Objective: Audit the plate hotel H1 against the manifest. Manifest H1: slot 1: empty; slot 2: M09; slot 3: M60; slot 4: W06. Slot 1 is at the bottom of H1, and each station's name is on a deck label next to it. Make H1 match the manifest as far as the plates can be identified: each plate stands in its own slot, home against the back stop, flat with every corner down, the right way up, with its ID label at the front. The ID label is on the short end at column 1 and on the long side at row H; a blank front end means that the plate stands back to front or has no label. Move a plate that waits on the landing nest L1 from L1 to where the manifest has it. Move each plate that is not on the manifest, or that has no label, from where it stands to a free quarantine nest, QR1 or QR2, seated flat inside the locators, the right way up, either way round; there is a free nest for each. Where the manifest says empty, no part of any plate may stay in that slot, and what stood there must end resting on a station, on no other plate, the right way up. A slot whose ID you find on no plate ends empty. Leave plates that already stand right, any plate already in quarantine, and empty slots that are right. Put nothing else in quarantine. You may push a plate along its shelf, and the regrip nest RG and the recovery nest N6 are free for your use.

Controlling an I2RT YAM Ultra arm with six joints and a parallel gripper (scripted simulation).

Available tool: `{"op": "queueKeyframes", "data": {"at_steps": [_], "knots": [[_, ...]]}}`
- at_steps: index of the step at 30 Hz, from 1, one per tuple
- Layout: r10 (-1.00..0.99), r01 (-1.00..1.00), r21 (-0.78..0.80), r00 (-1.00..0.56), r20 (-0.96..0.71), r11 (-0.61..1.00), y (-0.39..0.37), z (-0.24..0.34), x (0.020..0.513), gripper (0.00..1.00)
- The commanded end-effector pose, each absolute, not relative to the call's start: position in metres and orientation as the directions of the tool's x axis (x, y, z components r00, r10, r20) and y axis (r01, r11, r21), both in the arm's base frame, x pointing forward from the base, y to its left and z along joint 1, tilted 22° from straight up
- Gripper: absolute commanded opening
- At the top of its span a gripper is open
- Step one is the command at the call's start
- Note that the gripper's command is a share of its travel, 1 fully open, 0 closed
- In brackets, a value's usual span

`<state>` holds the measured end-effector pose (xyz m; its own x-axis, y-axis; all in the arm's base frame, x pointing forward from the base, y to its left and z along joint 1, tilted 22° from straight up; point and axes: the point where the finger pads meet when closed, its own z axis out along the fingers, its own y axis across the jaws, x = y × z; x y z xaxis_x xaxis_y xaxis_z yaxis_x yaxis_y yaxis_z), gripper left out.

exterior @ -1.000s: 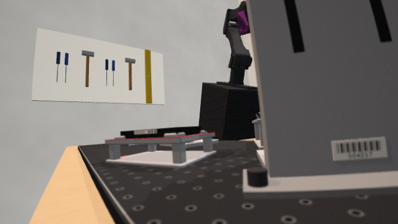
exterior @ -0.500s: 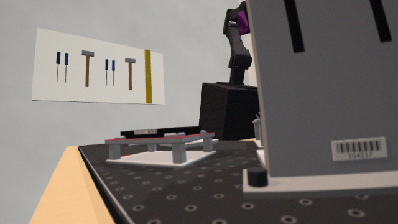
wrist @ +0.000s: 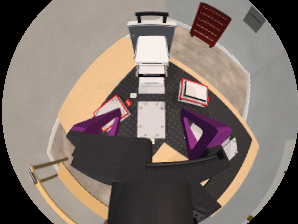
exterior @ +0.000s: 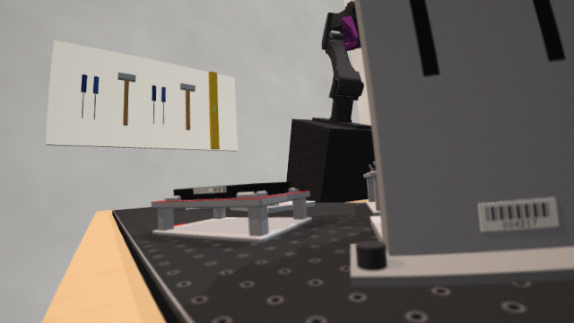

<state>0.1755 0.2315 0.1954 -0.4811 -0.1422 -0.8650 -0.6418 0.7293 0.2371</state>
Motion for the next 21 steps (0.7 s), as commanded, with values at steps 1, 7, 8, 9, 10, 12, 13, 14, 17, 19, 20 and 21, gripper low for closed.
{"op": "queueKeyframes", "data": {"at_steps": [1, 7, 8, 9, 10, 12, 13, 14, 17, 19, 20, 21], "knots": [[-0.141, -0.639, 0.236, -0.48, -0.866, 0.732, 0.232, 0.197, 0.178, 1.0], [-0.141, -0.639, 0.236, -0.48, -0.866, 0.732, 0.237, 0.195, 0.182, 1.0], [-0.141, -0.639, 0.236, -0.48, -0.866, 0.732, 0.238, 0.195, 0.184, 1.0], [-0.141, -0.639, 0.236, -0.48, -0.866, 0.732, 0.239, 0.194, 0.185, 1.0], [-0.141, -0.639, 0.236, -0.48, -0.866, 0.732, 0.24, 0.194, 0.186, 1.0], [-0.141, -0.639, 0.235, -0.48, -0.866, 0.732, 0.242, 0.193, 0.188, 1.0], [-0.141, -0.639, 0.235, -0.48, -0.866, 0.732, 0.244, 0.193, 0.19, 1.0], [-0.141, -0.639, 0.235, -0.48, -0.866, 0.732, 0.245, 0.193, 0.191, 1.0], [-0.141, -0.639, 0.235, -0.48, -0.866, 0.732, 0.248, 0.192, 0.194, 1.0], [-0.141, -0.639, 0.235, -0.48, -0.866, 0.732, 0.25, 0.191, 0.197, 1.0], [-0.141, -0.639, 0.235, -0.48, -0.866, 0.732, 0.251, 0.191, 0.198, 1.0], [-0.141, -0.639, 0.235, -0.48, -0.866, 0.732, 0.251, 0.191, 0.198, 1.0]]}}
